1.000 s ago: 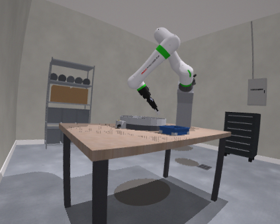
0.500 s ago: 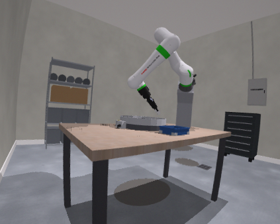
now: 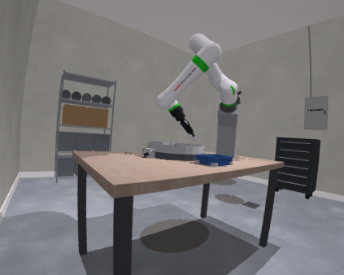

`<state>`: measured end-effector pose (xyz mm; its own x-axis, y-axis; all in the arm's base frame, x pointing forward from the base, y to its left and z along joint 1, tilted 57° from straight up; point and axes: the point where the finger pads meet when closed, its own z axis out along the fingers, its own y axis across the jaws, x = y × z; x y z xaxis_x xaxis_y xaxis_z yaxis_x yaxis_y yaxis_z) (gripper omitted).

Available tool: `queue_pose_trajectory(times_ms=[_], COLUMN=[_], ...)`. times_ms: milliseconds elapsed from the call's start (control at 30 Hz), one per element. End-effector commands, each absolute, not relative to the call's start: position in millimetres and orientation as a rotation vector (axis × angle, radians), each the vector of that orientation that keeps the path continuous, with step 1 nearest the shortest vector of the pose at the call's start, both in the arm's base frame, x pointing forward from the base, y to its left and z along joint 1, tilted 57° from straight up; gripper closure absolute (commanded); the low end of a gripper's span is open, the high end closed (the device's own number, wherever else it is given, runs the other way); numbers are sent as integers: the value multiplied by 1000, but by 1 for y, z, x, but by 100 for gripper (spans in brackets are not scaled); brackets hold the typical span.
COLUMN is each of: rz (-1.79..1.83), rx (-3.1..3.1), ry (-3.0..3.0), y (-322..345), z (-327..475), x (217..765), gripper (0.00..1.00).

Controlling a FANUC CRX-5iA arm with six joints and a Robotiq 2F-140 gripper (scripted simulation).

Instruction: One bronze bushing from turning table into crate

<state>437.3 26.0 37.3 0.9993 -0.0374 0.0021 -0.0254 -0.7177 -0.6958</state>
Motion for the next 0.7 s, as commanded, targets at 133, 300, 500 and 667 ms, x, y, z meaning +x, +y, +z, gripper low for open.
queue_pose_trajectory(times_ms=[133,300,500,667], rz=[-21,-22,-22,-22], rx=[-2371,-2369,-2369,-2369], ry=[43,43,43,43], y=[26,27,27,27], z=[37,38,38,38], x=[437,437,437,437], gripper=[94,94,94,94])
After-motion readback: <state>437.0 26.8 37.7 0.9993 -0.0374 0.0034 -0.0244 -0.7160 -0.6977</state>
